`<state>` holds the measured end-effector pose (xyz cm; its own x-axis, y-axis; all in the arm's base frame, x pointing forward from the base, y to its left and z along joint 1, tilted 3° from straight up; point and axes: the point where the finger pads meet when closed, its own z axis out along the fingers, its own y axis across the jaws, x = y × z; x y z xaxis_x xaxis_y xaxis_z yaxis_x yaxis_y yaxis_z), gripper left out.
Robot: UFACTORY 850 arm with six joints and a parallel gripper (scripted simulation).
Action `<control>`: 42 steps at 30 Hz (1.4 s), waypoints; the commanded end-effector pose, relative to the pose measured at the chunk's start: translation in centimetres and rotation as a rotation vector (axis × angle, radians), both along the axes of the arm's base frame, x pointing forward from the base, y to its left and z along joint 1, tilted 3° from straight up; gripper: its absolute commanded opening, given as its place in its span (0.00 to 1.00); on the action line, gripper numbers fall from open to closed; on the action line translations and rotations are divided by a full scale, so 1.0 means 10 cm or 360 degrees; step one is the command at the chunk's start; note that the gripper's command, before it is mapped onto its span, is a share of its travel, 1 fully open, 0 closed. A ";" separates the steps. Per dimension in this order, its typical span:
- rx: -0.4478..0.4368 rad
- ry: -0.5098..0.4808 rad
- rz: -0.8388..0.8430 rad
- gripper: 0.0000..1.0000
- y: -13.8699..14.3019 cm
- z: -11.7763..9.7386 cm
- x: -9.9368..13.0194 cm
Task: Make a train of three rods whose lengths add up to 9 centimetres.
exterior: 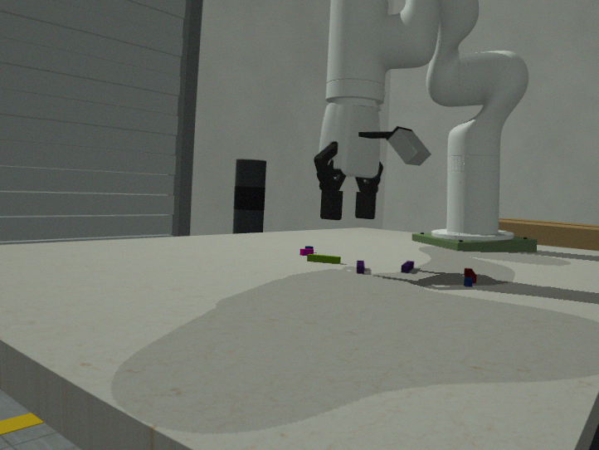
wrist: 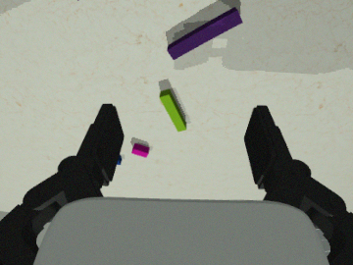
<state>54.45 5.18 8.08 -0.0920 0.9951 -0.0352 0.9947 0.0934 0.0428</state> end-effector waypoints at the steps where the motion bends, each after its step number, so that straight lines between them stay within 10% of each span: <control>1: 0.0000 -0.0003 0.0001 1.00 0.00 0.01 0.01; 42: -0.0088 0.0057 0.1919 1.00 1.22 0.02 0.02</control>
